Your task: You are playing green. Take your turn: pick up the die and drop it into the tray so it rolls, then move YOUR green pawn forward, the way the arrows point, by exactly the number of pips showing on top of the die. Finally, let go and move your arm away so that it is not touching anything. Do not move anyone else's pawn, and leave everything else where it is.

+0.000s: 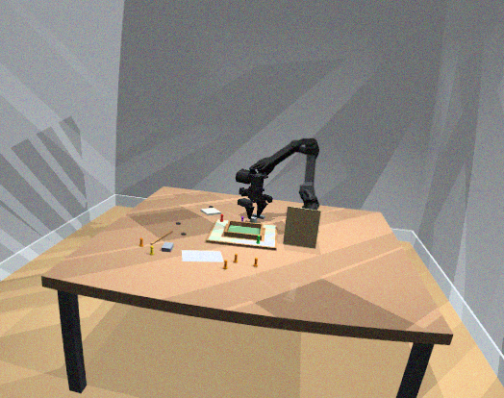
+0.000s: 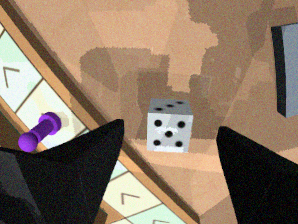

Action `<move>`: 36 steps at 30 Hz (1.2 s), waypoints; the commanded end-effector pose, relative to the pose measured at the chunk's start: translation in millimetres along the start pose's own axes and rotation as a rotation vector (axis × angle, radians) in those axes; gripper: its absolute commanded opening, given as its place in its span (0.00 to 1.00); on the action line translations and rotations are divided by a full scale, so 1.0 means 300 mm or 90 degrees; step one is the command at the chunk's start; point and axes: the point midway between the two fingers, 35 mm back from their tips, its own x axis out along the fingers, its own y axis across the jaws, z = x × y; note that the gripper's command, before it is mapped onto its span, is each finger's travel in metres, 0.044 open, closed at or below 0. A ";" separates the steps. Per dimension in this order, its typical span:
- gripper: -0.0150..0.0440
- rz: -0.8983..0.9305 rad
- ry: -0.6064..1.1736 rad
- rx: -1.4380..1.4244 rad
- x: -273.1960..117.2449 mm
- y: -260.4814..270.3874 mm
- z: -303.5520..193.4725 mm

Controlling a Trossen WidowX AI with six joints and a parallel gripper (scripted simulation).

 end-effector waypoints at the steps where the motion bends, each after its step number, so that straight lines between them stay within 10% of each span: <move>1: 0.72 0.001 0.003 -0.006 0.029 0.005 -0.005; 6: 0.72 0.001 0.003 -0.006 0.047 0.004 -0.005; 12: 0.45 0.001 0.003 -0.006 0.047 0.004 -0.005; 23: 0.25 0.002 0.004 -0.006 0.034 0.006 -0.002; 36: 0.25 0.007 0.007 -0.006 -0.238 0.016 0.026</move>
